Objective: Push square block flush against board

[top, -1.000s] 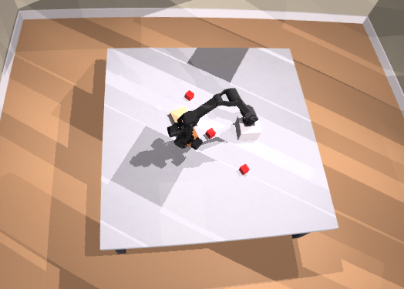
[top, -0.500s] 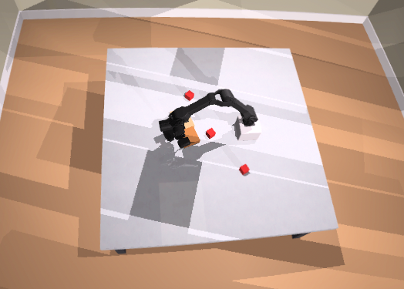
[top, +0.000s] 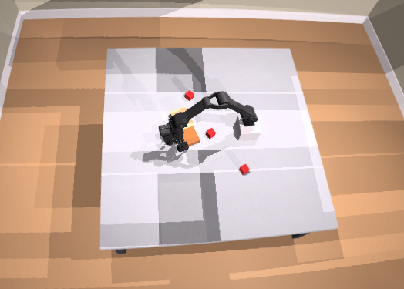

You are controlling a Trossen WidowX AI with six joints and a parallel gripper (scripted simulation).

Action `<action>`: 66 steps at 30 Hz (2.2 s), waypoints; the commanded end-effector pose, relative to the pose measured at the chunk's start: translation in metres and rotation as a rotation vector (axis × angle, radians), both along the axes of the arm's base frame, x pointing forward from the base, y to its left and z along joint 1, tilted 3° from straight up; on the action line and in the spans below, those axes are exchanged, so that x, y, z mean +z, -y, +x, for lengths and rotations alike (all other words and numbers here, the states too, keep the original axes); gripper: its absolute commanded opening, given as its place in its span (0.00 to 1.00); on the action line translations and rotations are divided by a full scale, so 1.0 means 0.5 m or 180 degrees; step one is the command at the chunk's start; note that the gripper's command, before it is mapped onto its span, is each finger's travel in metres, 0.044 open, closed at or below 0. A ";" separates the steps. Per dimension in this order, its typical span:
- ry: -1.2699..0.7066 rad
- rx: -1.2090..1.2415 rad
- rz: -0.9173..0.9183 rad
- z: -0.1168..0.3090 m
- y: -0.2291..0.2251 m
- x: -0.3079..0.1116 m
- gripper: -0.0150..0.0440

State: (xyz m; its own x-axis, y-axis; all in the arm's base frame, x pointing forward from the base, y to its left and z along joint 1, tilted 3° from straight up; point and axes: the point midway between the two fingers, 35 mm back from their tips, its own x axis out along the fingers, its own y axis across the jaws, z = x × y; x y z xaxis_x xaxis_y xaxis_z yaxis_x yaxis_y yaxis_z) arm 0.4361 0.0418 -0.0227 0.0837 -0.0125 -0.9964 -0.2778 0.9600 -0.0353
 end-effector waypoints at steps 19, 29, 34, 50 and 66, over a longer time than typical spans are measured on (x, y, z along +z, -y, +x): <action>-0.0014 -0.0016 -0.0017 -0.064 0.020 -0.007 0.25; -0.0014 -0.0016 -0.0017 -0.067 0.021 -0.007 0.25; -0.0012 -0.0016 -0.0016 -0.051 0.017 -0.005 0.25; -0.0006 -0.0016 -0.0015 0.001 0.003 0.001 0.25; -0.0005 -0.0013 -0.0010 0.021 -0.009 0.087 0.25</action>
